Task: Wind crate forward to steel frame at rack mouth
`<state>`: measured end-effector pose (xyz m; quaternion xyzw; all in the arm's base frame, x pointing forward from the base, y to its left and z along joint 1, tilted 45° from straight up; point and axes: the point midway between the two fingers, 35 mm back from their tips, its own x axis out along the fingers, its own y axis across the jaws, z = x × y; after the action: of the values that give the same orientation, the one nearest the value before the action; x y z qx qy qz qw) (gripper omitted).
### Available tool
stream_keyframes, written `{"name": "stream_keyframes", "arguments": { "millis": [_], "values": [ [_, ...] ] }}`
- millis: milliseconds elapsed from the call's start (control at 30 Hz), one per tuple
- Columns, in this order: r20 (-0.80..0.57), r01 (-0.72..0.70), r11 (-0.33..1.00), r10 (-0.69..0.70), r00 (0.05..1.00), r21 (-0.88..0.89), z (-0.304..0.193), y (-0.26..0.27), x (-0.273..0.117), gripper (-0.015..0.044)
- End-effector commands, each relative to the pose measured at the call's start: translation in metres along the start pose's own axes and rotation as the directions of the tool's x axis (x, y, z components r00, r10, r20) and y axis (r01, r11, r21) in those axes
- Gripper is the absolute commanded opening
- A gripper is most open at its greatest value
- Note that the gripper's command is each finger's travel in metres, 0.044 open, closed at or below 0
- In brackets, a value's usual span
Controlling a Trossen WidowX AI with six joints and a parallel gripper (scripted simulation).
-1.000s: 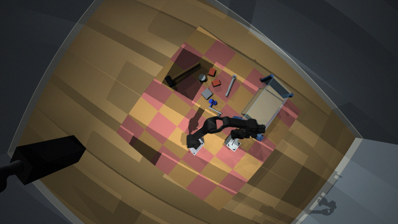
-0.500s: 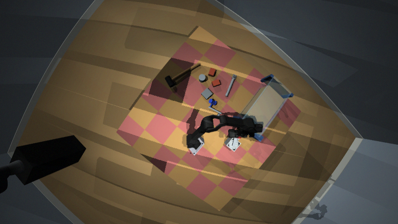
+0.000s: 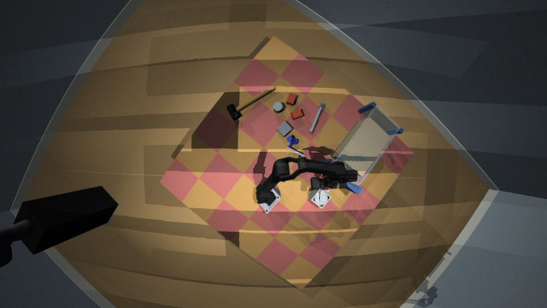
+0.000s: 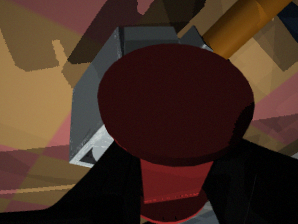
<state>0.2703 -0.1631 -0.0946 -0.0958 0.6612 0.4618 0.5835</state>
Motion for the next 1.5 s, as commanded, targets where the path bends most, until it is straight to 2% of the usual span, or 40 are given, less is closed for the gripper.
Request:
{"name": "stream_keyframes", "arguments": {
  "millis": [0,1467],
  "values": [
    [0.004,-0.03,1.0,0.03,1.0,0.008,0.001,0.013,0.002,0.0],
    [0.003,-0.034,0.999,0.034,0.999,0.009,-0.016,0.062,0.009,0.0]
  ]
}}
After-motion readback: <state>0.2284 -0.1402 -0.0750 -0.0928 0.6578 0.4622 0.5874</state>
